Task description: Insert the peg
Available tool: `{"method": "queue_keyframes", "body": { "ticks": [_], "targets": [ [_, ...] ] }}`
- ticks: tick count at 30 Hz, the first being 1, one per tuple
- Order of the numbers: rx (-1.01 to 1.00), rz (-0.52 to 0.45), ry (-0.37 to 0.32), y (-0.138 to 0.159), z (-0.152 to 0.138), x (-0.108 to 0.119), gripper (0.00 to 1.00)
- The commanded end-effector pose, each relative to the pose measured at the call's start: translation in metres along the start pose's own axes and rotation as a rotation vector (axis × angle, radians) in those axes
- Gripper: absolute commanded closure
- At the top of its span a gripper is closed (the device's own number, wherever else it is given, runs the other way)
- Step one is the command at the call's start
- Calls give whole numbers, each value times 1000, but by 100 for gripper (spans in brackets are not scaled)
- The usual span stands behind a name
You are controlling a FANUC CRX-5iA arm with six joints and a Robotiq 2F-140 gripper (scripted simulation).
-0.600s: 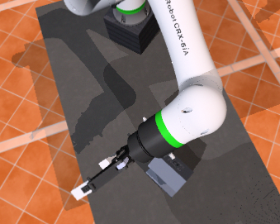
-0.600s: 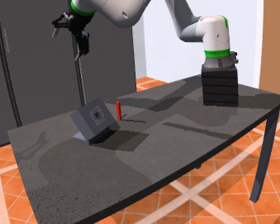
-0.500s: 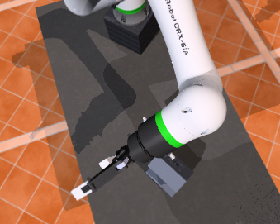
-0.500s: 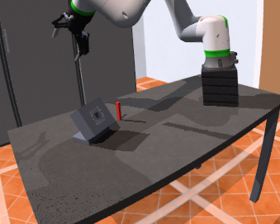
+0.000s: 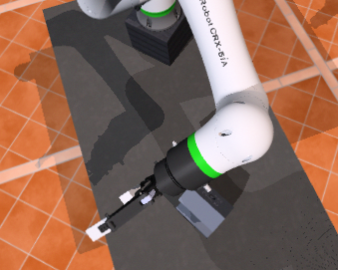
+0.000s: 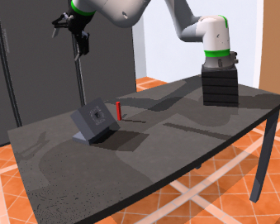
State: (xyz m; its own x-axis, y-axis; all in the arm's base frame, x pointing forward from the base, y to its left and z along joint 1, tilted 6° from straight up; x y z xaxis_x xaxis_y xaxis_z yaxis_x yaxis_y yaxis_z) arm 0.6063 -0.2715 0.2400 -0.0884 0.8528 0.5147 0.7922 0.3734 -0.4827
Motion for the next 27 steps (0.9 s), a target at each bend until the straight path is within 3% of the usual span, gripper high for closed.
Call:
{"method": "queue_keyframes", "body": {
  "ticks": [1, 27],
  "targets": [
    [16, -2, 5, 0, 1, -1, 0],
    [610, -127, 154, -1, 55, -18, 0]
  ]
}}
Point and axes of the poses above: the point where the finger pads meet when closed, its own x axis back along the fingers, its own z axis across the jaws, y = z × x, the point moved 4 cm from there along x, back along the fingers, and after that the axes turned 13 degrees about x, right-handed, at the moved point
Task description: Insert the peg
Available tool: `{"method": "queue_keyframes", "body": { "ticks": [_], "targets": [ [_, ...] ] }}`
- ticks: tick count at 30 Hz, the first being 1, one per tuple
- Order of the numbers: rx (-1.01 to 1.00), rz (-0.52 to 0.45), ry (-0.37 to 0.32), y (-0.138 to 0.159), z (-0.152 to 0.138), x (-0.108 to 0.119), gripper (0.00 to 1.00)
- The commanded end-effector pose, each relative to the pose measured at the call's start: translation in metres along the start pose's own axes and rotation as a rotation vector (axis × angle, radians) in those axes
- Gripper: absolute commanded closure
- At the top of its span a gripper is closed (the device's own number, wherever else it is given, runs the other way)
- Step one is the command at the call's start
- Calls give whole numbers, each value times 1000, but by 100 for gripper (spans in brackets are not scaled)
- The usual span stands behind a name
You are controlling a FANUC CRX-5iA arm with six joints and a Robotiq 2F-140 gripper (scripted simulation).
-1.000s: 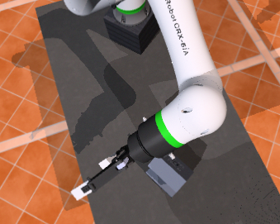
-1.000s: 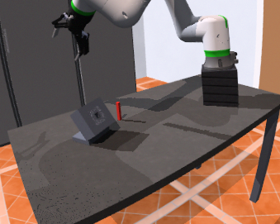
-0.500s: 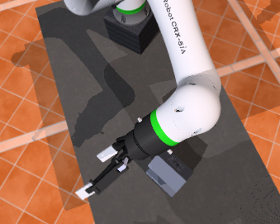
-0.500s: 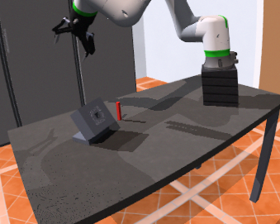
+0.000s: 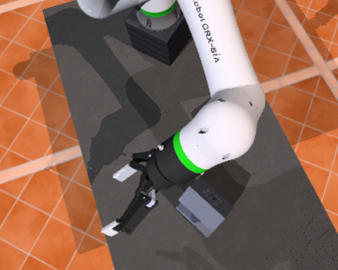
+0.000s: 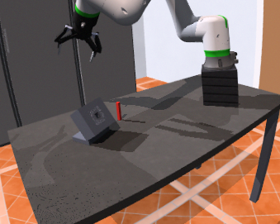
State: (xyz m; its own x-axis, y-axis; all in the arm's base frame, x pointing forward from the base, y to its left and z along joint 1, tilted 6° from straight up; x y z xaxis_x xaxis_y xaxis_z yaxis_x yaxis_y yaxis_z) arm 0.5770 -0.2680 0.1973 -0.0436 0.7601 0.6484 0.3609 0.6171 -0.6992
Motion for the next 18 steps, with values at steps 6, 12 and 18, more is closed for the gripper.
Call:
{"method": "queue_keyframes", "body": {
  "ticks": [6, 12, 18],
  "targets": [
    [167, -49, 30, 7, 12, -5, 0],
    [319, -96, 45, 14, 23, -10, 0],
    [460, -143, 52, 22, 34, -13, 0]
  ]
}}
Point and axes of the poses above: the point where the finger pads meet when closed, its own x axis back along the fingers, its own z axis across the jaws, y = z × x, the point moved 4 cm from there along x, back along the fingers, and after that the axes turned 13 degrees about x, right-handed, at the moved point
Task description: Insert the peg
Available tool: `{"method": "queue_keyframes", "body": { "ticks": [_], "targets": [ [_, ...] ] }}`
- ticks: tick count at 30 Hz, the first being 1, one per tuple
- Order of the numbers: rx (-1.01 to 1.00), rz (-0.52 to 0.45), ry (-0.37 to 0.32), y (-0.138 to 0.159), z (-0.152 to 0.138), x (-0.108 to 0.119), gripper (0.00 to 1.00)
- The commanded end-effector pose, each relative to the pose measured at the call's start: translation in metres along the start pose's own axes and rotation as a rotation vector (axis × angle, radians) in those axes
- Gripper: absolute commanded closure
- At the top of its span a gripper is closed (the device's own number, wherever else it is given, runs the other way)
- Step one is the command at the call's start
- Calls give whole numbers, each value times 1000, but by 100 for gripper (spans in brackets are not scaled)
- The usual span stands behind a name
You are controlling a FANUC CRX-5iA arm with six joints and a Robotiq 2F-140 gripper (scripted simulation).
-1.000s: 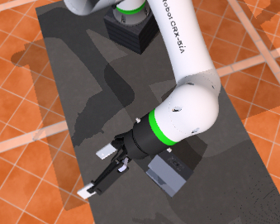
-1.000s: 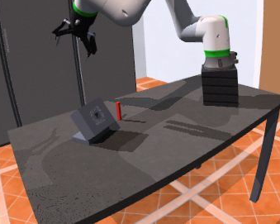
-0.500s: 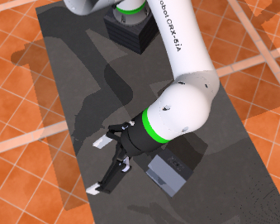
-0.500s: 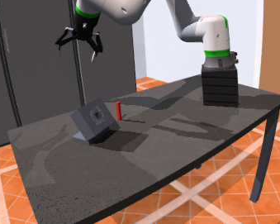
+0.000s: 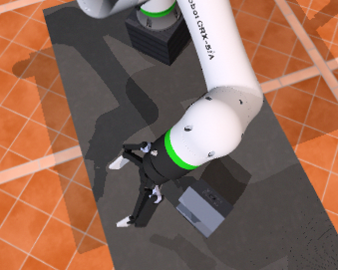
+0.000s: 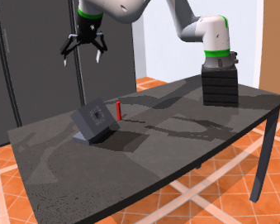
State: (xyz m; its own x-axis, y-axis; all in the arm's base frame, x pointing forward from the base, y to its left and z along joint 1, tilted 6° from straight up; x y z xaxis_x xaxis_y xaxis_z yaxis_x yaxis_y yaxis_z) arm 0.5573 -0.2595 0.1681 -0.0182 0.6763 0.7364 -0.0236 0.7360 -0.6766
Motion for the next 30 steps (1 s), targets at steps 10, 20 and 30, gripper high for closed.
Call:
{"method": "queue_keyframes", "body": {
  "ticks": [10, 20, 30],
  "targets": [
    [267, -89, 1, 19, 12, -8, 0],
    [500, -163, -23, 37, 22, -13, 0],
    [695, -222, -60, 52, 30, -16, 0]
  ]
}}
Point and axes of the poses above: the point where the finger pads meet when closed, its own x axis back along the fingers, its own z axis across the jaws, y = z × x, the point moved 4 cm from there along x, back along the fingers, and after that the axes turned 13 degrees about x, right-handed, at the moved point
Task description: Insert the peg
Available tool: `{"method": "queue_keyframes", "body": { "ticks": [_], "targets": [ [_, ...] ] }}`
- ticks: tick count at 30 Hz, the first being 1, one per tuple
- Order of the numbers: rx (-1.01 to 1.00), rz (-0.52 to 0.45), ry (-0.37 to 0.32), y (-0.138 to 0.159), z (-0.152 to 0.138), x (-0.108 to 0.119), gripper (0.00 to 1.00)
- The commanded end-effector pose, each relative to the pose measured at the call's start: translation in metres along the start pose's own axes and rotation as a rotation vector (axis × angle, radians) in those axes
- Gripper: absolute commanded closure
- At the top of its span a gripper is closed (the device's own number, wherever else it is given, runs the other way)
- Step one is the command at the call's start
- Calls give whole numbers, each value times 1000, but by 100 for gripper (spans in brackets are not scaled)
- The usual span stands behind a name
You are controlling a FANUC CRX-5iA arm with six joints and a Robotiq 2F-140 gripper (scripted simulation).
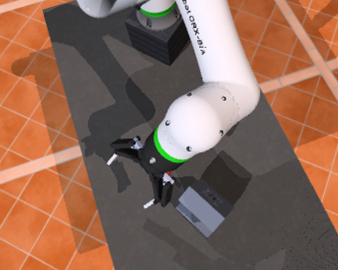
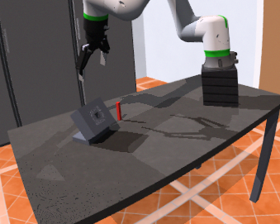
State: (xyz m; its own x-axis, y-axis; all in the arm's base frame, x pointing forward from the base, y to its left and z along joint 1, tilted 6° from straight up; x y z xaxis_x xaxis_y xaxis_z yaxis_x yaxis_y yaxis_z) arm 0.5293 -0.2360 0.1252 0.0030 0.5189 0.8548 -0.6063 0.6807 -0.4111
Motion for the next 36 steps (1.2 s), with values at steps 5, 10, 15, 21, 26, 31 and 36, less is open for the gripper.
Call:
{"method": "queue_keyframes", "body": {
  "ticks": [5, 10, 15, 21, 26, 31, 36],
  "targets": [
    [185, -48, -40, 15, -2, -5, 0],
    [255, -62, -57, 21, -4, -7, 0],
    [378, -83, -91, 31, -6, -9, 0],
    [514, -102, -133, 42, -9, -12, 0],
    [581, -109, -156, 48, -10, -13, 0],
    [701, -116, -197, 57, -13, -14, 0],
    [813, -119, -240, 67, -16, -15, 0]
  ]
}}
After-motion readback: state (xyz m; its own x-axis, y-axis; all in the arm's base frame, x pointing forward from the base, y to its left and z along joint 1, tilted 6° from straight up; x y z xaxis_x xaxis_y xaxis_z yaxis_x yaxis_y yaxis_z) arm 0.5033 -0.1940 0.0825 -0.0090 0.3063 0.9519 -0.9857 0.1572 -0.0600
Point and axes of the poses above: the point where the finger pads meet when closed, its own x axis back along the fingers, its own z axis across the jaws, y = z × x, the point moved 4 cm from there along x, back along the fingers, and after that the axes turned 13 degrees about x, right-handed, at the moved point
